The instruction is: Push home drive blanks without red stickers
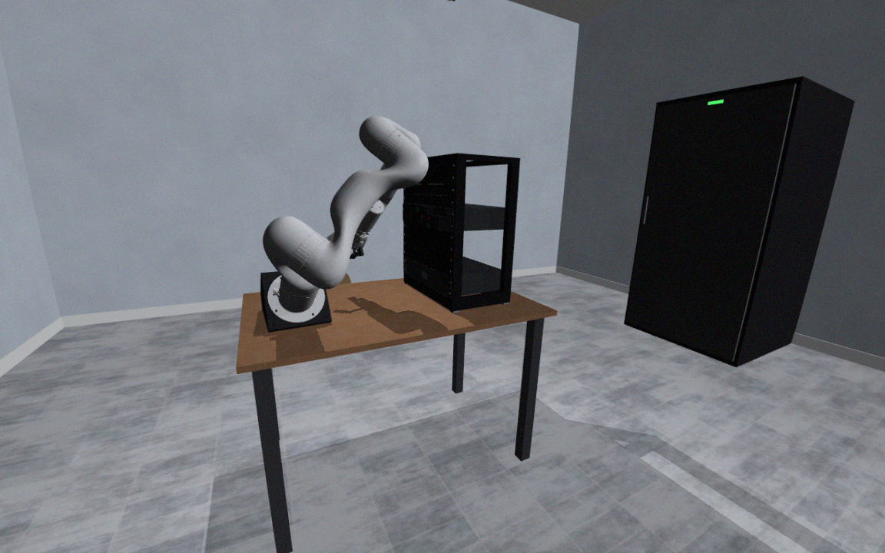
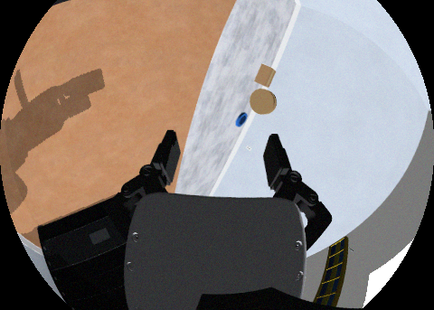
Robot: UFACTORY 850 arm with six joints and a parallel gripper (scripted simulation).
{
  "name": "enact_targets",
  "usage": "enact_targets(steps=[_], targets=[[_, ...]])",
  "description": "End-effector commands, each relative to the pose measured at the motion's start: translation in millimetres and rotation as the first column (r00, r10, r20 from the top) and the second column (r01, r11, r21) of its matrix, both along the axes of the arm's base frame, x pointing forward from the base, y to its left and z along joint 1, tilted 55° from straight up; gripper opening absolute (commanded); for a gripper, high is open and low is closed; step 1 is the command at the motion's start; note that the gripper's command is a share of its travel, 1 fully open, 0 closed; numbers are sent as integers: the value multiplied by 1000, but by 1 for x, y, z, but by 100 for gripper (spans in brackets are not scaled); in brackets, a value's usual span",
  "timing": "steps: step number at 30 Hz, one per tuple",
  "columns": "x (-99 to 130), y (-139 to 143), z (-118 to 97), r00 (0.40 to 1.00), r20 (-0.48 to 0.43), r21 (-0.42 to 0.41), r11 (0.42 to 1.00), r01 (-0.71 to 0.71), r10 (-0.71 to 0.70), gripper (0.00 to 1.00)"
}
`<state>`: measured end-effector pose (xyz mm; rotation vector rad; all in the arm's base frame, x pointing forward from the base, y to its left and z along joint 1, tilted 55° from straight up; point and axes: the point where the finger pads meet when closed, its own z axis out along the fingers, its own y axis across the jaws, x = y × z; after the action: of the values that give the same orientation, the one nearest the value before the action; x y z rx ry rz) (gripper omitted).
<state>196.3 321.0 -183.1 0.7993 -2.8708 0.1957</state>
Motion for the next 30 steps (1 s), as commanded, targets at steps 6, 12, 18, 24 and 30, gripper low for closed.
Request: enact_targets(steps=[6,12,18,24,30], targets=[[10,-22,10,979,180,-74,992,107,-92,100],[20,-39,24,925,345,-91,976,200,-158,100],[28,-49,36,871,451,-76,964,256,-195,100],[39,-61,57,766,593,-21,946,322,-248,100],[50,-68,80,646,702,64,931,360,-299,100]])
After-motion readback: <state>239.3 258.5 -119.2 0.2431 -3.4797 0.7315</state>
